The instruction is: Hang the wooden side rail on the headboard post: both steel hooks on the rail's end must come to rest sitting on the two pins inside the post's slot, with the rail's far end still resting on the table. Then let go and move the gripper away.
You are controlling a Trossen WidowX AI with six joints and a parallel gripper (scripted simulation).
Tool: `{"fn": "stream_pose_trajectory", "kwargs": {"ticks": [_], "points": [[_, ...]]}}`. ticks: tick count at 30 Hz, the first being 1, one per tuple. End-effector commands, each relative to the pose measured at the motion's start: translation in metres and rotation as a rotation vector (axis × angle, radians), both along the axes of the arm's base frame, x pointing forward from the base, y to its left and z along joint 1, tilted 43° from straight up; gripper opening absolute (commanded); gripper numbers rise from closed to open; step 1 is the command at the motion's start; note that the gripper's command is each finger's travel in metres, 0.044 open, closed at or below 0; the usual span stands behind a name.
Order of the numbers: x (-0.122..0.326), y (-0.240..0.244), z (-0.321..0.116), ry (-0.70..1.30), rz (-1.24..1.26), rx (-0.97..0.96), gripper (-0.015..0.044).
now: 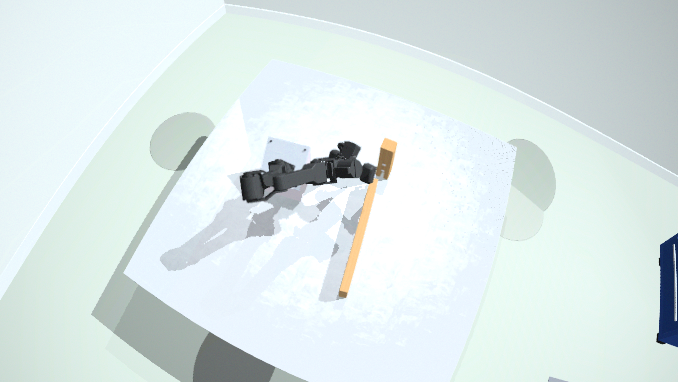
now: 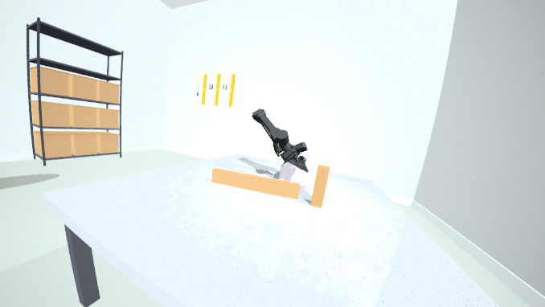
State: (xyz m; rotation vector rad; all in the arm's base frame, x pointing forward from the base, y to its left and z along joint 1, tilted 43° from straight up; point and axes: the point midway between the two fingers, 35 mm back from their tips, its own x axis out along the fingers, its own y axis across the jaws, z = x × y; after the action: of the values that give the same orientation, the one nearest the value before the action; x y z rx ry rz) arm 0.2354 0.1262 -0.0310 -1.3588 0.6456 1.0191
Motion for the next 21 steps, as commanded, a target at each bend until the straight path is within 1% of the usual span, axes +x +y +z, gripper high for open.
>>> {"fn": "stream_pose_trajectory", "kwargs": {"ticks": [1,3,21], "points": [[0.0115,0.0045,0.0084,0.109,-0.322,0.201,0.044],[0.0132,0.005,0.0098,0.128,-0.375,0.233,0.044],[0.0132,0.005,0.0098,0.128,-0.375,0.233,0.044]]}}
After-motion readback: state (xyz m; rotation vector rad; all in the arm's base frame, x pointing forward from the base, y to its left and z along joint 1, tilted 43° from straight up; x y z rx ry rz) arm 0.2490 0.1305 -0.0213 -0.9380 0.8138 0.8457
